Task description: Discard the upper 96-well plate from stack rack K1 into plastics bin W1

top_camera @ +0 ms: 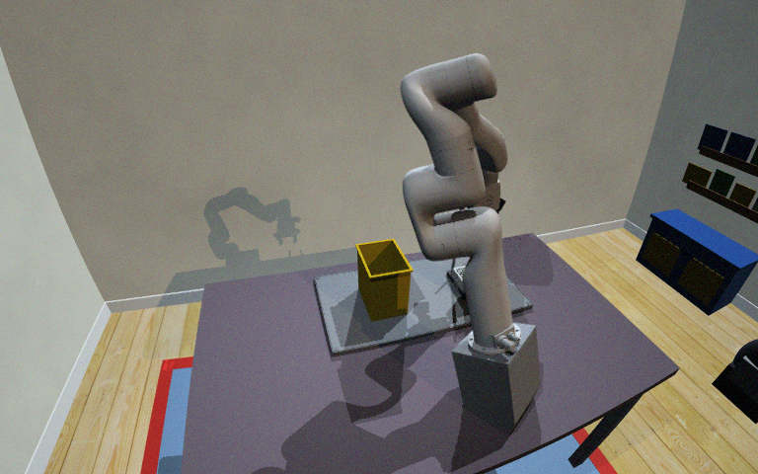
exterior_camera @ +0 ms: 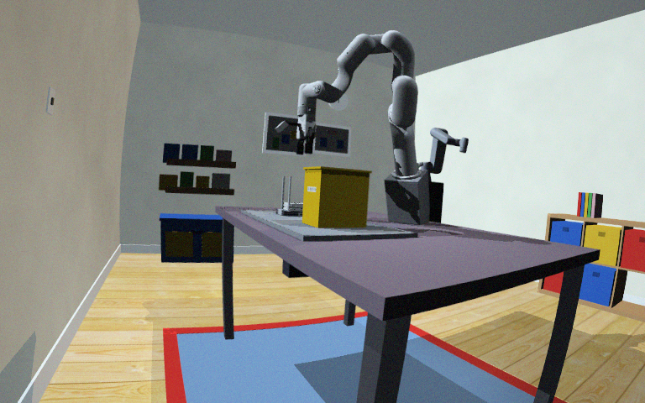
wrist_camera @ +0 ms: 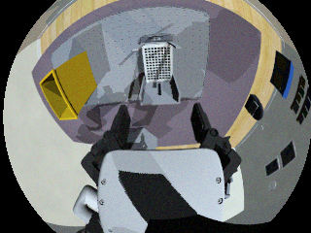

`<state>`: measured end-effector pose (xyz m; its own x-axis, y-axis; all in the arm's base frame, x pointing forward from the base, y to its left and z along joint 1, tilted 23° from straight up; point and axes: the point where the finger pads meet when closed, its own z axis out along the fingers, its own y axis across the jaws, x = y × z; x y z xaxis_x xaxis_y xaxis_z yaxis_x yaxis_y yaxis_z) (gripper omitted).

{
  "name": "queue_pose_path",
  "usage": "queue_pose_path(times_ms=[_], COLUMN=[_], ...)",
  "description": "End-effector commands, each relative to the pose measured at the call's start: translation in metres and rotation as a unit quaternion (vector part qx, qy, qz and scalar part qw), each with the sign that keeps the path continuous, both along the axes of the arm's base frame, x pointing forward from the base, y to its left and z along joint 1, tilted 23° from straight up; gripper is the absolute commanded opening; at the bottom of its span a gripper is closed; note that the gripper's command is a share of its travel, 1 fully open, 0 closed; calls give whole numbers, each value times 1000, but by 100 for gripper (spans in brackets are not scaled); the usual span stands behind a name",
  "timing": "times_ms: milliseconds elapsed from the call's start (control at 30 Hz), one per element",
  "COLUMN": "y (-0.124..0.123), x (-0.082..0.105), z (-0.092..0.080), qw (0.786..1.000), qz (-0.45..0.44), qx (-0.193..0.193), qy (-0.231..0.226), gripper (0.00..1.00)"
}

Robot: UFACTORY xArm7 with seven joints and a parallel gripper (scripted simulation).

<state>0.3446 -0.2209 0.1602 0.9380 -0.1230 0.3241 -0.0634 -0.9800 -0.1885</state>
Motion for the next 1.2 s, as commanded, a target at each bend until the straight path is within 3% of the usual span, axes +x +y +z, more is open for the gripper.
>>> queue_pose_path(times_ms=[0, 267, 1167], y=[-1, -1, 6], x=[1, 1, 16], z=[1, 1, -37], qw=[1000, 1000, 1000], qz=[8, 8, 8], qx=[4, 4, 4], qy=[-9, -9, -9], gripper=[100, 100, 100])
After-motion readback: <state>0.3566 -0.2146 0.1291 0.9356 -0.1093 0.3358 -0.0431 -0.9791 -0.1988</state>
